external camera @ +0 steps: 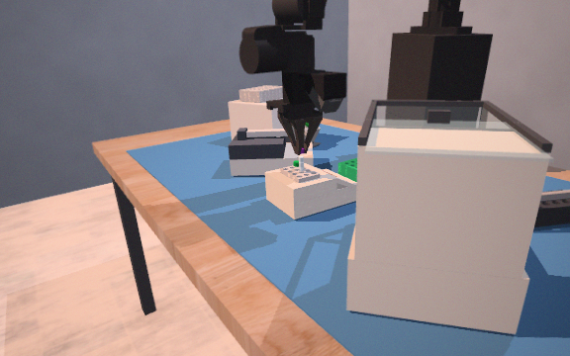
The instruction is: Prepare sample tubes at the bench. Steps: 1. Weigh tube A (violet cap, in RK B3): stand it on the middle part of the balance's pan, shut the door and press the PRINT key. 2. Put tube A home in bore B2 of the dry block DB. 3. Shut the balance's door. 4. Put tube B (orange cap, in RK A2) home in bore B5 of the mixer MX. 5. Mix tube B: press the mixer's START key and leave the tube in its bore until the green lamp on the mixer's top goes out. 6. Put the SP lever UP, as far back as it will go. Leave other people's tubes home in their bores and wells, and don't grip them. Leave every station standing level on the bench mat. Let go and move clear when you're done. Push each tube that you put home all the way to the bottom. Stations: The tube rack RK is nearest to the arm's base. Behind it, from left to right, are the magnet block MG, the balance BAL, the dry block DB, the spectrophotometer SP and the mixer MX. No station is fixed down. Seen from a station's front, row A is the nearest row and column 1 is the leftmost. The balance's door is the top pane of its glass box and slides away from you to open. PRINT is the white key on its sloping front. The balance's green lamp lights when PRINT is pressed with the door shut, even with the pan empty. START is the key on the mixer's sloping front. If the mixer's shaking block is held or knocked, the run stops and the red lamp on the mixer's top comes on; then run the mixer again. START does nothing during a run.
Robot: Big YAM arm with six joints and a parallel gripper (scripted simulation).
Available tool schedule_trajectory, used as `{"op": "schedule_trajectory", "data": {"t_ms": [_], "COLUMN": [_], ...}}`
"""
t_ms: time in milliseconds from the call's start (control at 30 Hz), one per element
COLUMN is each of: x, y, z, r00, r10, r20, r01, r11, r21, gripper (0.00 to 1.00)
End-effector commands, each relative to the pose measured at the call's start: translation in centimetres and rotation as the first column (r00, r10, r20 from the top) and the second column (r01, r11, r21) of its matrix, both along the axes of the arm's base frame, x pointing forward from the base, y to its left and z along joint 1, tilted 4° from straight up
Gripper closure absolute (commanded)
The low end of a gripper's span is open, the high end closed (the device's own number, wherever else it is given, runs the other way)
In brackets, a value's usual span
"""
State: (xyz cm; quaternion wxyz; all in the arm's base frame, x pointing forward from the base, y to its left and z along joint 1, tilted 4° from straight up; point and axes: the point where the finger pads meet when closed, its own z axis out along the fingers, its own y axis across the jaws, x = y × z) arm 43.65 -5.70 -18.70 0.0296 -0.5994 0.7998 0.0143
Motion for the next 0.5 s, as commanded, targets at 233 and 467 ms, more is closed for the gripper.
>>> {"op": "schedule_trajectory", "data": {"t_ms": [233,467], "x": [0.9,0.0], "y": [-0.2,-0.5], "z": [0.4,-0.6], "r00": [1.0,1.0], "r10": [-0.001,-0.004], "r20": [0.02,0.005], "r01": [0.001,0.004], "r11": [1.0,1.0], "r21": [-0.002,0.001], "gripper": [0.91,0.91]}}
